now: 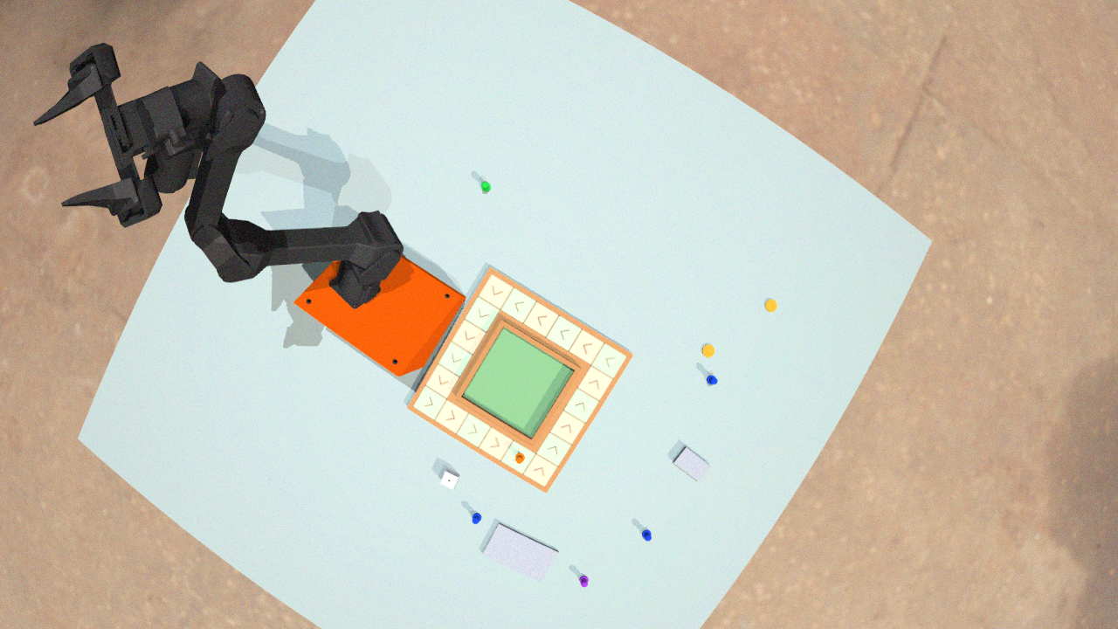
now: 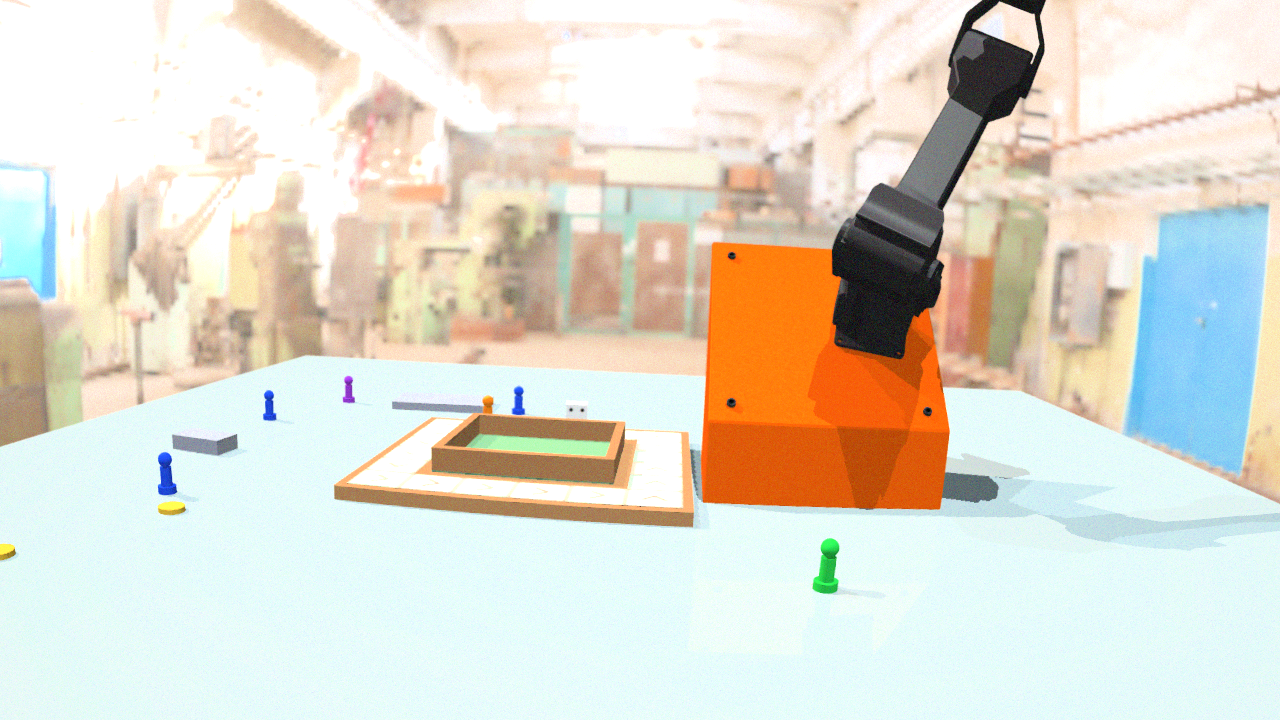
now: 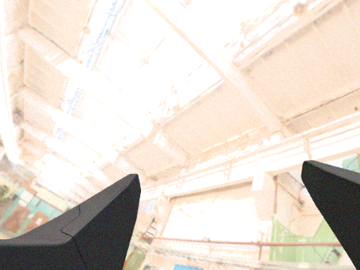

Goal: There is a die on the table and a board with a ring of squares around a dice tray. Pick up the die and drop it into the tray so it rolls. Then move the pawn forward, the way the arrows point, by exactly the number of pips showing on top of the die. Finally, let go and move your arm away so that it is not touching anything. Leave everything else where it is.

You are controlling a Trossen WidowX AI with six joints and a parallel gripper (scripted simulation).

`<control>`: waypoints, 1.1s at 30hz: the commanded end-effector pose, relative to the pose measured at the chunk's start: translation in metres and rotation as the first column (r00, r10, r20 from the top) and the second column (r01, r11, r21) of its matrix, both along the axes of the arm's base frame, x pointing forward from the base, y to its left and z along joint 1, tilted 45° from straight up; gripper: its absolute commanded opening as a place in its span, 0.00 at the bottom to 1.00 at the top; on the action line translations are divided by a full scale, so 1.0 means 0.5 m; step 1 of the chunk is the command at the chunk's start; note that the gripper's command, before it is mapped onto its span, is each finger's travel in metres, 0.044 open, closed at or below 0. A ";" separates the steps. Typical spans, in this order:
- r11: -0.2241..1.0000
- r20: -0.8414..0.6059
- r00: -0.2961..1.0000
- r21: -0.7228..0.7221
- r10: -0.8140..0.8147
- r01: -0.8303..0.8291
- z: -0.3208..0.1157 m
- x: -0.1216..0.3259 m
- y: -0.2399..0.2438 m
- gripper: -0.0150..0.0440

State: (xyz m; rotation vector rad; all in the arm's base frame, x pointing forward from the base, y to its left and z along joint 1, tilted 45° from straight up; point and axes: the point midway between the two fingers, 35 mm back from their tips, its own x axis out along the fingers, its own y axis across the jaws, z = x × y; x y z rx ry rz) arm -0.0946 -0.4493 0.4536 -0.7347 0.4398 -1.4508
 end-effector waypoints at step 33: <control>0.138 -0.137 0.012 -0.987 -0.990 0.080 0.539 0.190 0.804 0.72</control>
